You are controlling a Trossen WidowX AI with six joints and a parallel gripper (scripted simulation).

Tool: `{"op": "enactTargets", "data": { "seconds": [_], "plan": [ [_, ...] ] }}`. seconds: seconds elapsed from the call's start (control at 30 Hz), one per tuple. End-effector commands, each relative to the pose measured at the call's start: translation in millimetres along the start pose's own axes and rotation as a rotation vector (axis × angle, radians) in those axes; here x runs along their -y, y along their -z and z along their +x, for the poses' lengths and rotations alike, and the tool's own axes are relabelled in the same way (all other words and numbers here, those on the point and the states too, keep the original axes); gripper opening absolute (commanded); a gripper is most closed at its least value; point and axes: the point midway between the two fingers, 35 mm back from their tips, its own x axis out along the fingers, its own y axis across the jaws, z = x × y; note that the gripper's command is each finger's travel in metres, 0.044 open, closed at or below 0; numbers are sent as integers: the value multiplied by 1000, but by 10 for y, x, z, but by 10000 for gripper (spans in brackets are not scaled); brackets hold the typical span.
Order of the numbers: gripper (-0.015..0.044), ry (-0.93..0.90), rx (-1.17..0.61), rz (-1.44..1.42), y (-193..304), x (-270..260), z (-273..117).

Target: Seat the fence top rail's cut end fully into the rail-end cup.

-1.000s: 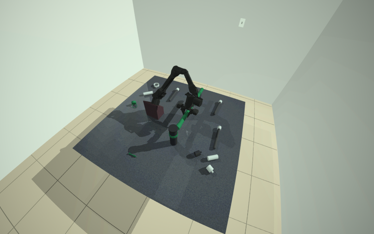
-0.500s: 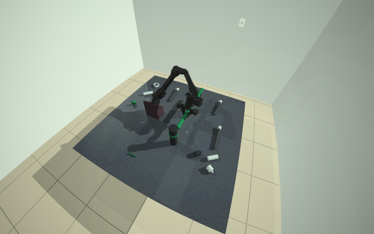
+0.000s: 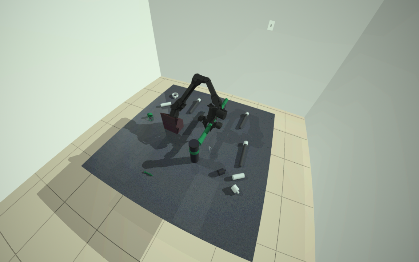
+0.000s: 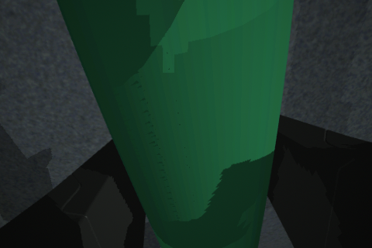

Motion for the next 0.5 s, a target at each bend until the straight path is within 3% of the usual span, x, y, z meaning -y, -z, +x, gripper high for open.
{"op": "enactTargets", "data": {
  "seconds": [0.0, 0.47],
  "plan": [
    [0, 1, -6, 0, 14, 2, -18],
    [0, 1, -9, 0, 25, 4, -30]
  ]
}}
